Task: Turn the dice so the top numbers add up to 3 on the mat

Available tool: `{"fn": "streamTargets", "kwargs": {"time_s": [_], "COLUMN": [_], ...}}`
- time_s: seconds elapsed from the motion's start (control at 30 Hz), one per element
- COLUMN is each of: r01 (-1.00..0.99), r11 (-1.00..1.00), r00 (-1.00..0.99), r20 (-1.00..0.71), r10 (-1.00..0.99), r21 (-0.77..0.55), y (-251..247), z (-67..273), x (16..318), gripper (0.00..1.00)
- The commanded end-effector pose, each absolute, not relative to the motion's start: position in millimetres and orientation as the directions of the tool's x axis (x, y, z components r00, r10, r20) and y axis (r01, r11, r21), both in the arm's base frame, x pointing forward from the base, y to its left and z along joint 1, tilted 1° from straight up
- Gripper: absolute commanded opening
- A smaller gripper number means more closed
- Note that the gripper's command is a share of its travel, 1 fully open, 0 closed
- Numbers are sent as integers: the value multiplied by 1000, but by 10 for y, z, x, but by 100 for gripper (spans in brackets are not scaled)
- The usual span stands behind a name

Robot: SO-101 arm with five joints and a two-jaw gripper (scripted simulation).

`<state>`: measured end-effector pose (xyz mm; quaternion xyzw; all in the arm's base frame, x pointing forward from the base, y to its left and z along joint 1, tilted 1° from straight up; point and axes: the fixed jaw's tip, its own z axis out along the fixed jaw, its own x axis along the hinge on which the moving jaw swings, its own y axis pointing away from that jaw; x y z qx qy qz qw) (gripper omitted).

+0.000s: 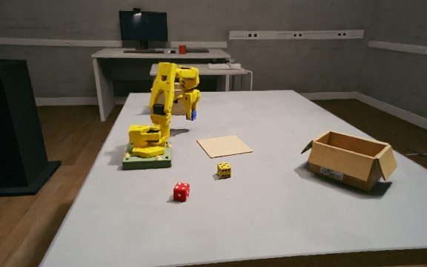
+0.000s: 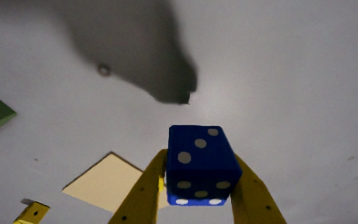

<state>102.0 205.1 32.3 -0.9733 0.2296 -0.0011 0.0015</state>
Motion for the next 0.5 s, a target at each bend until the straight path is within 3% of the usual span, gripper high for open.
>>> {"fn": "streamTargets", "kwargs": {"time_s": [0.0,0.47], "r01": [-443,-443], "r11": [-896,-896], "r00": [897,897], "r20": [0,0], "r10": [-443,-443], "r21": [-24,-24], "y": [2050,2050], "z": [353,341], "x": [1034,1035], "gripper": [0,0]}}
